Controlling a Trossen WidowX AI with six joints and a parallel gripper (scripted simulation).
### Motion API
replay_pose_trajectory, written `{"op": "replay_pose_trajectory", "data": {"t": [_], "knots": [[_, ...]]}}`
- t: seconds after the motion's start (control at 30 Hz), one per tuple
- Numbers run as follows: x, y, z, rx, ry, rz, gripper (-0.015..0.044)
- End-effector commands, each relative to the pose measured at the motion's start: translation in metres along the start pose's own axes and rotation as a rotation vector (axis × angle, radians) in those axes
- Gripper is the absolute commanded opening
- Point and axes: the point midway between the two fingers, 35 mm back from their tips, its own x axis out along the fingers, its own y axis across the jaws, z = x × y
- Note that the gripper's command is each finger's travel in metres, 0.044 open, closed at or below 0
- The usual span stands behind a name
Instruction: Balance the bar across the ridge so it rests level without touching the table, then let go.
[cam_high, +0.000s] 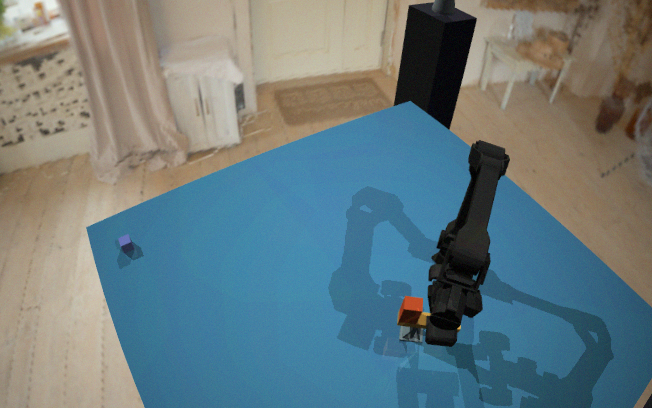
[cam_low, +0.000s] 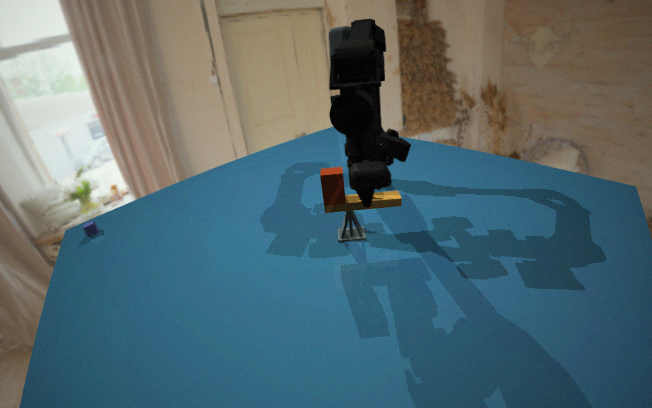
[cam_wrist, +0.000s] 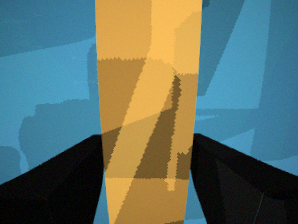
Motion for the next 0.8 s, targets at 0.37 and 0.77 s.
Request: {"op": "replay_pose_trajectory", "data": {"t": [0.37,0.77], "knots": [[0.0,0.0,0.0,0.0,0.0,0.0,0.0185],[0.0,0.0,0.0,0.0,0.0,0.0,0.0369]]}}
